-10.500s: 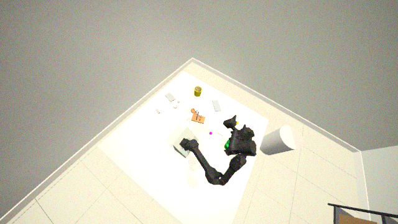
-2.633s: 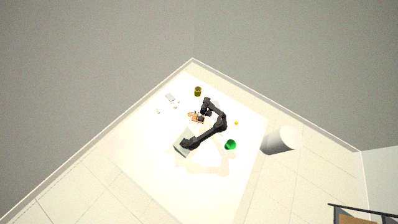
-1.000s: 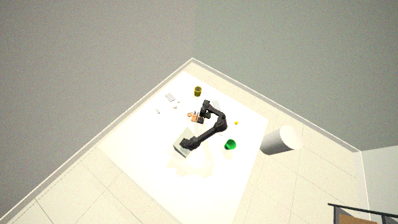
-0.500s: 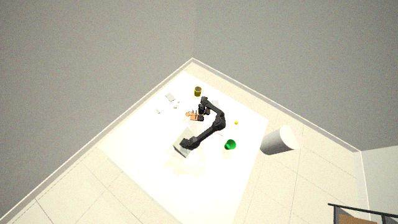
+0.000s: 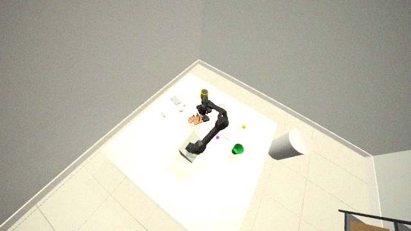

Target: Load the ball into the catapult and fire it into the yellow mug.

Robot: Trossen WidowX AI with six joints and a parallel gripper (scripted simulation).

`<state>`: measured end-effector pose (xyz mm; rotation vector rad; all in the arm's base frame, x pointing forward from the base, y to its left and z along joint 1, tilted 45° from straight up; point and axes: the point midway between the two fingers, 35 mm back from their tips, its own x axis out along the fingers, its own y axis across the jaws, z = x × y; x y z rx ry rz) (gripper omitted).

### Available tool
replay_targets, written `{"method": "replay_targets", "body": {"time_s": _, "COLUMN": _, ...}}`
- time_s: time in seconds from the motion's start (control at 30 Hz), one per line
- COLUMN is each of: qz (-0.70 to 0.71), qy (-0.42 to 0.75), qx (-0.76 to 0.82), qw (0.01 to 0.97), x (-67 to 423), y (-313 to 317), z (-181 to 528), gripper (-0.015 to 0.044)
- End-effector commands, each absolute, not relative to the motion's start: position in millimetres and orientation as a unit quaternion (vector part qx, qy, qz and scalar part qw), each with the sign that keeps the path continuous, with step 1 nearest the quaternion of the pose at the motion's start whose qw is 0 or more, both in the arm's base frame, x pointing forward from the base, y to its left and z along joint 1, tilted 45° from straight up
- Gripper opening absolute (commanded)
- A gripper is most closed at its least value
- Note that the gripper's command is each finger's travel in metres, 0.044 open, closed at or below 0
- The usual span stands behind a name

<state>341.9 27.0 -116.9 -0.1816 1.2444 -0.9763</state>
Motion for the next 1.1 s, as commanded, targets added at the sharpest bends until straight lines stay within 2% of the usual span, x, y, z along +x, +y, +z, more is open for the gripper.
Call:
{"method": "replay_targets", "body": {"time_s": 0.0, "qz": -0.402, "qy": 0.579, "qx": -0.116, "qw": 0.700, "x": 348, "y": 44, "z": -125, "gripper": 0.0000}}
{"method": "replay_targets", "body": {"time_s": 1.07, "qz": -0.402, "qy": 0.579, "qx": -0.116, "qw": 0.700, "x": 351, "y": 21, "z": -154, "gripper": 0.0000}}
